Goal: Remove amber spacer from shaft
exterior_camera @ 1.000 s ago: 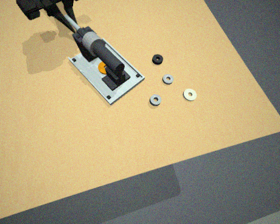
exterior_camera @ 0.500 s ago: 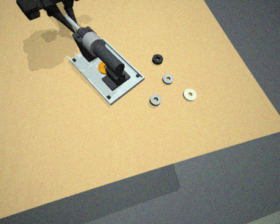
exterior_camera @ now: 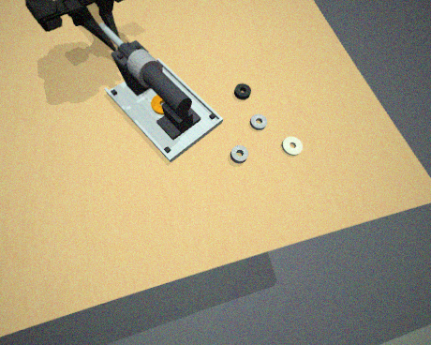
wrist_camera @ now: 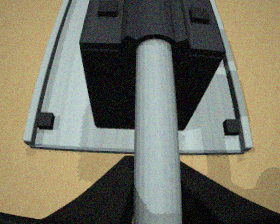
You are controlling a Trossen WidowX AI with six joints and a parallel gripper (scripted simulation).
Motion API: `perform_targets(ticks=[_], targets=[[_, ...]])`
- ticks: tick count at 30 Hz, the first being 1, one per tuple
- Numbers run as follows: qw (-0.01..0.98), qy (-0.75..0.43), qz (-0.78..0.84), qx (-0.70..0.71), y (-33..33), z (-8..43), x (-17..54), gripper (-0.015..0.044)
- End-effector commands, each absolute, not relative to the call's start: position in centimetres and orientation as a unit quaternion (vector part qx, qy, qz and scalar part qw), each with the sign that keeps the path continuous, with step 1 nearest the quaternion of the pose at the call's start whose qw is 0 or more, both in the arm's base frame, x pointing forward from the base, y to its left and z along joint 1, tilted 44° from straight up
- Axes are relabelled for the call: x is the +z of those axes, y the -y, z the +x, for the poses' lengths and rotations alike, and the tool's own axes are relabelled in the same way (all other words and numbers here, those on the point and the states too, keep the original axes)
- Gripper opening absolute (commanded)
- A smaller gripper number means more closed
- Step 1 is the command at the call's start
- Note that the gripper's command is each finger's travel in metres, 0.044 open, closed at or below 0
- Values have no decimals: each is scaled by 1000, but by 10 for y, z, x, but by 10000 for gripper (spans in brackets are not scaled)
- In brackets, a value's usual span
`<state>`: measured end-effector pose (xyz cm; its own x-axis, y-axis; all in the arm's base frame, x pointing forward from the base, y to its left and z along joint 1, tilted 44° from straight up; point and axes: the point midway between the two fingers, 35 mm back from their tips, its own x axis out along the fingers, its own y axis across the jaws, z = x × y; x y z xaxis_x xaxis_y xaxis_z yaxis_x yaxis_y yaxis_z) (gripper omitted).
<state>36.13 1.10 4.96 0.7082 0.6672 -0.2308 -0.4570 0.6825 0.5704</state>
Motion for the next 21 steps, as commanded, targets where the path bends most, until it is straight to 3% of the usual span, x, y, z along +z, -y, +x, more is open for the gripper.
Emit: perform_targets(ticks=[1,21], targets=[[891,-214,243,317,-12,363,51,0],[891,-214,243,317,-13,365,52,0]])
